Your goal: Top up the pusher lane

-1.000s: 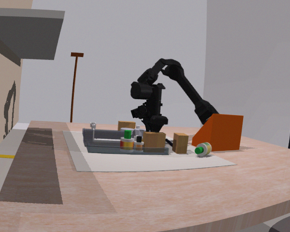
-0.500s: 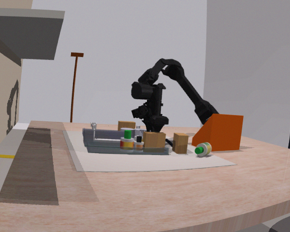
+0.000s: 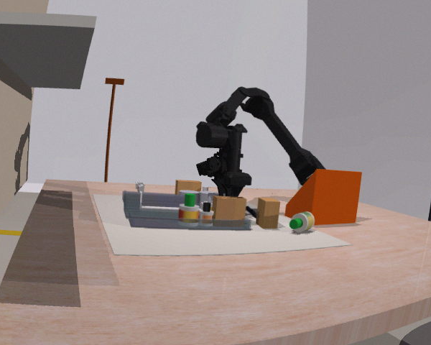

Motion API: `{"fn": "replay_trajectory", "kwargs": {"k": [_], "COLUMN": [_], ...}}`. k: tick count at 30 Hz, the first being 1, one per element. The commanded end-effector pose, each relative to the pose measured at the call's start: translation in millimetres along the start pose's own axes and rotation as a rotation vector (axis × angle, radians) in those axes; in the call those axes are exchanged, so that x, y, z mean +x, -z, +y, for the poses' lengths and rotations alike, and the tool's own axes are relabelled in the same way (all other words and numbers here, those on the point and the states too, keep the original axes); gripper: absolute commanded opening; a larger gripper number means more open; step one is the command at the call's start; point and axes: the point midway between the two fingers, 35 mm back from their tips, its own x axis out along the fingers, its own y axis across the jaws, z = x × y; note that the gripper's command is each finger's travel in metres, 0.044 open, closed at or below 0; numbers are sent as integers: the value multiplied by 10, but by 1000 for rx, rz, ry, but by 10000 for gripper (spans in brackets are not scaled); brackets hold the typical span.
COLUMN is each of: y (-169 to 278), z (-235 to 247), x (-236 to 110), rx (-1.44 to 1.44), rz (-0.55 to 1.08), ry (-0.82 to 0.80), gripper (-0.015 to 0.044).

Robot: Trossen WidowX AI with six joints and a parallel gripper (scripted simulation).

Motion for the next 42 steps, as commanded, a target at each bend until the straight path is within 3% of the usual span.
{"fn": "replay_trajectory", "kwargs": {"k": [1,15,27,42], "y": [-5,18,11,48], "z": [-13,3,3,13], "x": [6,0,-1,-206], "rx": [15,15,15,14], "rz": [-9,-9,-9,-9], "ry": [8,8,8,7], "gripper": [0,0,300,300]}}
